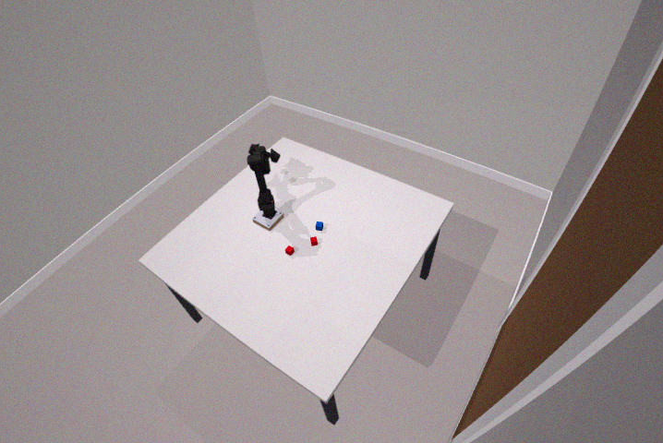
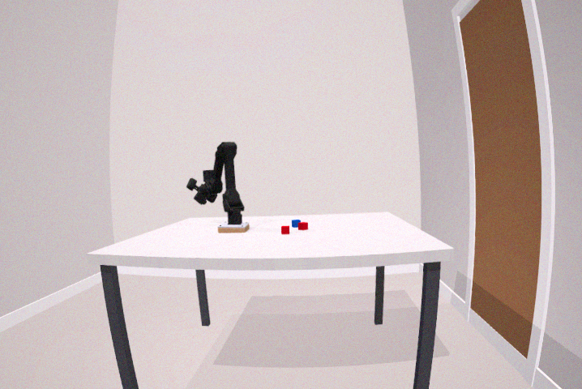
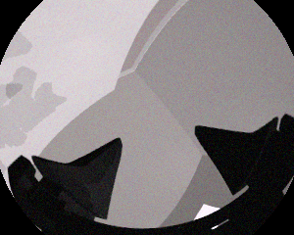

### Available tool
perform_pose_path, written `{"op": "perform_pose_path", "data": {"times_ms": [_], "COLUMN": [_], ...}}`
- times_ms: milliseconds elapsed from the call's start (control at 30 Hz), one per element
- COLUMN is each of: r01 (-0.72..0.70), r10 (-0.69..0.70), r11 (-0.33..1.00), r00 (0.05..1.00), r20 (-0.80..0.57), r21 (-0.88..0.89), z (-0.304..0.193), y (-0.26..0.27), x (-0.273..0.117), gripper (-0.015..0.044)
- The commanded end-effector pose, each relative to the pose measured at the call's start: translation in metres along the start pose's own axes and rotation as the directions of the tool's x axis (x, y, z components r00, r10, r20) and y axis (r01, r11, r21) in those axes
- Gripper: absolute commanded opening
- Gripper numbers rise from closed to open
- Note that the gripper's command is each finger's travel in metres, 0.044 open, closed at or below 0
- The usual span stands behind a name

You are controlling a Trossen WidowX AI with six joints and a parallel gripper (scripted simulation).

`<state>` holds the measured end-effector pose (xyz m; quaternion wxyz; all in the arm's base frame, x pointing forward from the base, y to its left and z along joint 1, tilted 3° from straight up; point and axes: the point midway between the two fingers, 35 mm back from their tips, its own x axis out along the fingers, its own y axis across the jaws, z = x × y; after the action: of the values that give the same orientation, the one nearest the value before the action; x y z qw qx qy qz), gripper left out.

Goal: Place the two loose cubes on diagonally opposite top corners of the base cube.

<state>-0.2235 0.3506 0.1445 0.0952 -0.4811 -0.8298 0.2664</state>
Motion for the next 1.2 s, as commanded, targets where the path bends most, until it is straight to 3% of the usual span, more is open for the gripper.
{"op": "perform_pose_path", "data": {"times_ms": [0,133,167,633,1167], "r01": [-0.005,-0.095,-0.116,-0.319,-0.394], "r10": [0.005,0.095,0.116,0.356,0.595], "r11": [1.0,0.995,0.993,0.87,0.559], "r00": [1.0,0.995,0.993,0.934,0.804], "r20": [-0.001,-0.015,-0.017,-0.03,-0.022], "r21": [0.0,0.014,0.035,0.376,0.73], "z": [-0.001,-0.014,-0.017,-0.056,-0.096], "y": [0.002,0.036,0.043,0.129,0.22], "x": [0.0,-0.001,-0.001,-0.012,-0.053], "gripper": [0.0374,0.0269,0.0265,0.0265,0.0265]}}
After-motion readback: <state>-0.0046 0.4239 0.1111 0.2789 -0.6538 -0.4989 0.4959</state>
